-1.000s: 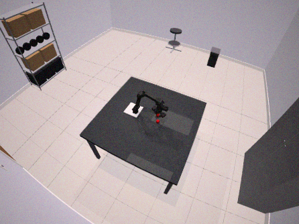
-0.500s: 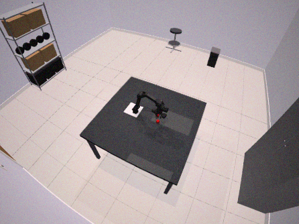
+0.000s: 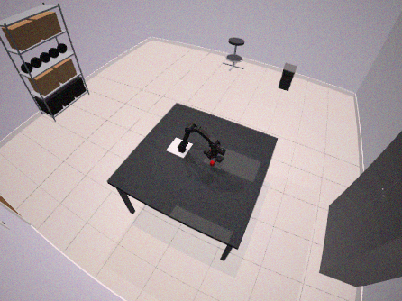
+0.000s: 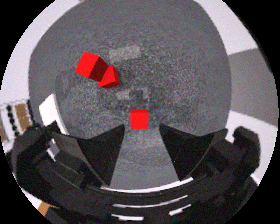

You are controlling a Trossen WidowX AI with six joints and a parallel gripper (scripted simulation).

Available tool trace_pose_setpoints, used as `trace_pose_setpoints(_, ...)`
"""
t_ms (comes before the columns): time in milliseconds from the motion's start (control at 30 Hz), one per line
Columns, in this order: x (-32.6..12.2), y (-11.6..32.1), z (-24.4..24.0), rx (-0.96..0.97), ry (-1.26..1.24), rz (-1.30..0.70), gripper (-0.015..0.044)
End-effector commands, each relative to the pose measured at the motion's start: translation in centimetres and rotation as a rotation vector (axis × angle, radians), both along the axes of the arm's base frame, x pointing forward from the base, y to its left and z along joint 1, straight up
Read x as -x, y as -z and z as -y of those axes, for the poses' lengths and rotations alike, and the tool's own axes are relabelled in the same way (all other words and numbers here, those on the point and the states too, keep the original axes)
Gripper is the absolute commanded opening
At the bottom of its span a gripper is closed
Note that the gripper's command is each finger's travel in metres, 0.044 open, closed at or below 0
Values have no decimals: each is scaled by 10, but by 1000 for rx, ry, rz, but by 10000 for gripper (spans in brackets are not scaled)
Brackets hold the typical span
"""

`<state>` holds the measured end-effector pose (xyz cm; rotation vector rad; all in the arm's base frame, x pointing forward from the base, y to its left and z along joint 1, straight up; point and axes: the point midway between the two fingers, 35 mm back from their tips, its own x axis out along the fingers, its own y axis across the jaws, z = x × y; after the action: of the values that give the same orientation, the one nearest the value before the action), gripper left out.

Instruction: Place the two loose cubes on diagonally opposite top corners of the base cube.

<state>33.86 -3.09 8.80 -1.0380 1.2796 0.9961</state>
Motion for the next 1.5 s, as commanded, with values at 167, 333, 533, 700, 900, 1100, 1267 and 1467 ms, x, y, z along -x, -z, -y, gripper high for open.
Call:
trace_pose_setpoints(167, 2, 15, 0, 2, -6, -13, 265)
trace_pose_setpoints(333, 2, 23, 0, 2, -6, -13, 265)
trace_pose_setpoints(533, 2, 33, 0, 2, -6, -13, 265)
trace_pose_setpoints(700, 2, 41, 0, 2, -6, -13, 265)
trace_pose_setpoints(900, 2, 42, 0, 2, -6, -13, 160)
trace_pose_setpoints(1100, 2, 41, 0, 2, -6, -13, 105)
trace_pose_setpoints(1267, 0, 28, 1, 2, -6, -13, 105)
trace_pose_setpoints(1467, -3, 9, 1, 2, -6, -12, 105)
